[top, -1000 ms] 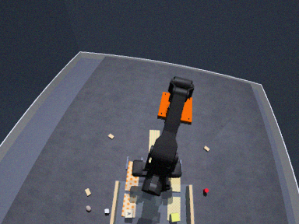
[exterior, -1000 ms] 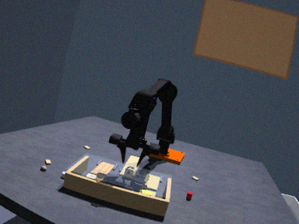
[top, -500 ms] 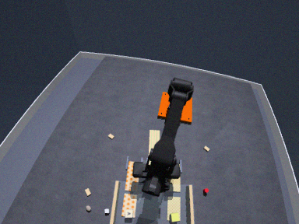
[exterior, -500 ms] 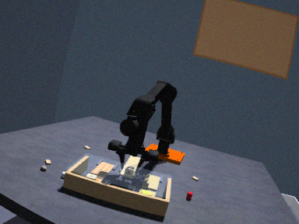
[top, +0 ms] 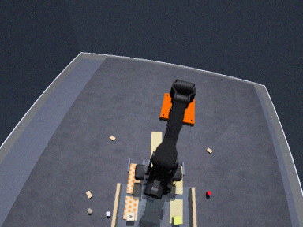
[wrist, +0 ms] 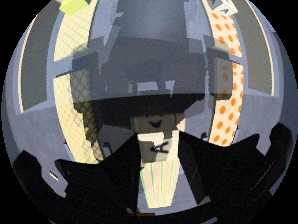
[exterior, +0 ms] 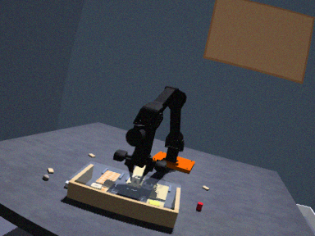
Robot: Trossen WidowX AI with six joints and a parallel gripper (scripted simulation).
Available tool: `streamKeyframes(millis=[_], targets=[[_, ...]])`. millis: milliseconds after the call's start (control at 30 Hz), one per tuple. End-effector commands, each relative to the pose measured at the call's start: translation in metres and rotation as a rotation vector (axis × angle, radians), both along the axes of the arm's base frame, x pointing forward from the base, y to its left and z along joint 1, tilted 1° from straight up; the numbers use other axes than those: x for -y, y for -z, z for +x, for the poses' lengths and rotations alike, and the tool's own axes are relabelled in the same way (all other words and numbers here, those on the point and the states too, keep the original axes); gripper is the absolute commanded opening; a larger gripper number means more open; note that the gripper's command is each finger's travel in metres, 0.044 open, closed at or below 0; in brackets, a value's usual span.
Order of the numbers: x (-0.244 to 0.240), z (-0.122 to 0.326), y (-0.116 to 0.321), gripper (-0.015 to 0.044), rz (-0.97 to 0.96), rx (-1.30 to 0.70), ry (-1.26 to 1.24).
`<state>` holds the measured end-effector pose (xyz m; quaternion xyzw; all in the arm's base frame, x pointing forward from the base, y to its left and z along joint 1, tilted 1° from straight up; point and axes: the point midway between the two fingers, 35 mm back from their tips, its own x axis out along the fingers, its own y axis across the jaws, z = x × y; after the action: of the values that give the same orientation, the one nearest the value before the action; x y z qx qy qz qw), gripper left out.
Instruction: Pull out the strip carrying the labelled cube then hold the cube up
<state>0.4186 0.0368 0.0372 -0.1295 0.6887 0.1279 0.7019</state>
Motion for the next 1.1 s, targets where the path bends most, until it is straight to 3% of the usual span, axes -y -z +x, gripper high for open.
streamKeyframes(millis=[0,67,200,700,1067], targets=[[0.0,0.0,0.0,0.0112,0.0,0.0,0.0],[0.0,0.0,0.0,0.0098,0.0,0.0,0.0],[0.0,-0.002,-0.002,0.0,0.0,0.0,0.0],[0.005,-0.058,-0.039,0.0,0.002,-0.006,0.004],[0.007,-0.083,-0.041,0.0,0.002,-0.008,0.005]])
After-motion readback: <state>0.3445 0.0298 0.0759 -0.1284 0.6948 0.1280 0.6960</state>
